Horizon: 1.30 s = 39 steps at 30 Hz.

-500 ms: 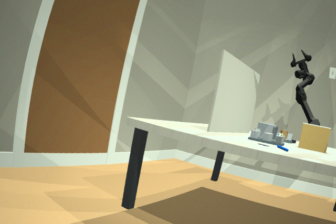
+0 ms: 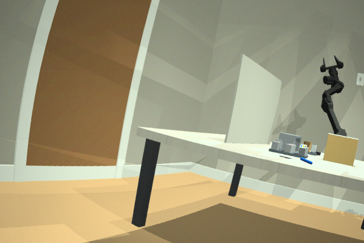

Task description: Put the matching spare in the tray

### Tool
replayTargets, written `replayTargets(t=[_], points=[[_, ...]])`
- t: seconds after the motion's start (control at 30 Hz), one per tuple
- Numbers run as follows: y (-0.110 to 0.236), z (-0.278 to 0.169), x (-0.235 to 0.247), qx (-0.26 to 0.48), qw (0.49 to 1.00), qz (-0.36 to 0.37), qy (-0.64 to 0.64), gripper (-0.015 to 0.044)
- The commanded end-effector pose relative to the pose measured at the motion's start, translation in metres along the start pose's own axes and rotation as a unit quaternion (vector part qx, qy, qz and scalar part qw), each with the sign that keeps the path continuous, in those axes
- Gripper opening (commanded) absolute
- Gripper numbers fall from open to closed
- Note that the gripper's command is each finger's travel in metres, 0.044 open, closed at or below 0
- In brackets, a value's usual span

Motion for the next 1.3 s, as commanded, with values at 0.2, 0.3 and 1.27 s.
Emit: replayTargets(t=[0.2,0.3,1.27], points=[[0.040,-0.002,0.101,0.024,0.972,0.198,-0.124,0.0440],[0.058,0.003,0.129,0.038,0.947,0.264,-0.178,0.0440],[0.310,0.196,0.143,0.159,0.387,0.738,-0.529,0.0440]])
Point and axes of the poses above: the point midway between the two fingers, 35 mm back from their tips, its own y axis back along the fingers, its own x axis across the jaws, z = x × y, the point moved 7 cm from there along y, back along the fingers, and after that the axes turned 14 degrees about -y, right-handed, at the moved point
